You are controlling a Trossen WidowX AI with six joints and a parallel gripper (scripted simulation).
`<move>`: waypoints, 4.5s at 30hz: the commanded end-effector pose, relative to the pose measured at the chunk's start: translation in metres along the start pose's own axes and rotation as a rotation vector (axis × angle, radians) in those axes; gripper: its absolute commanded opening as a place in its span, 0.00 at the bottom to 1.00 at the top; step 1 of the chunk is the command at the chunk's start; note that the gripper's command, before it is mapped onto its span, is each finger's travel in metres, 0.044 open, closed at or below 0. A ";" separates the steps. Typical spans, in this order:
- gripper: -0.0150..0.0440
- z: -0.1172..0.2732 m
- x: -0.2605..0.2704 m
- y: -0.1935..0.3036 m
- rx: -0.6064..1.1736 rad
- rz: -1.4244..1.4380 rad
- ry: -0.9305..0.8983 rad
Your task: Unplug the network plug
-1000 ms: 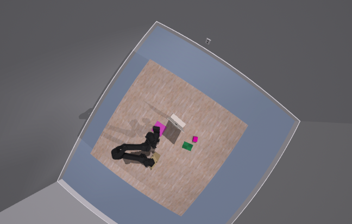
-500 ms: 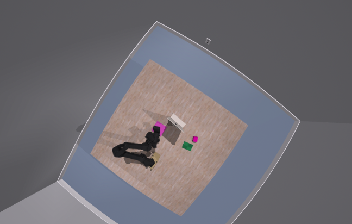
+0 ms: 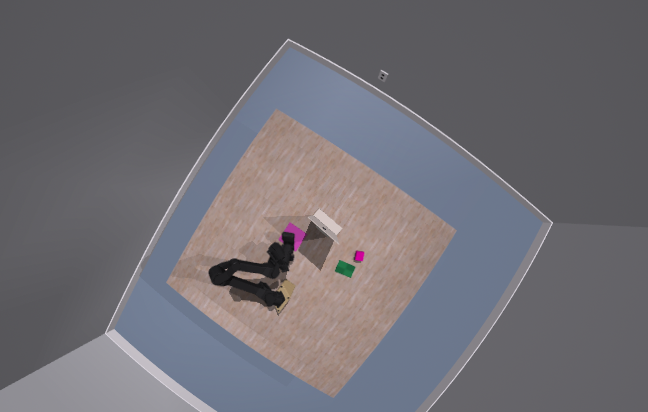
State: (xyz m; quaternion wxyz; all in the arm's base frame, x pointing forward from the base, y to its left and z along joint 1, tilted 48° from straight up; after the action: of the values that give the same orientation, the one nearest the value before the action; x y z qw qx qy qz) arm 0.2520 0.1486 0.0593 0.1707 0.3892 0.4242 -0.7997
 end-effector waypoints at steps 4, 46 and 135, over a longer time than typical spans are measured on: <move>0.25 -0.002 0.002 -0.001 0.005 -0.008 -0.005; 0.52 0.016 0.001 0.001 0.005 -0.005 -0.007; 0.52 0.086 -0.038 0.013 0.012 -0.003 -0.020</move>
State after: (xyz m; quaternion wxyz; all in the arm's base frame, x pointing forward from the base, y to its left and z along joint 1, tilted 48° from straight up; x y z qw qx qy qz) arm 0.2421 0.0724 0.1040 0.1679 0.3737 0.4200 -0.8098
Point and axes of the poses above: the point midway between the two fingers, 35 mm back from their tips, its own z axis back along the fingers, its own x axis across the jaws, y = z × x, the point moved 2 cm from there along z, back along the fingers, and after that the axes turned 9 degrees about z, right-handed, at the moved point
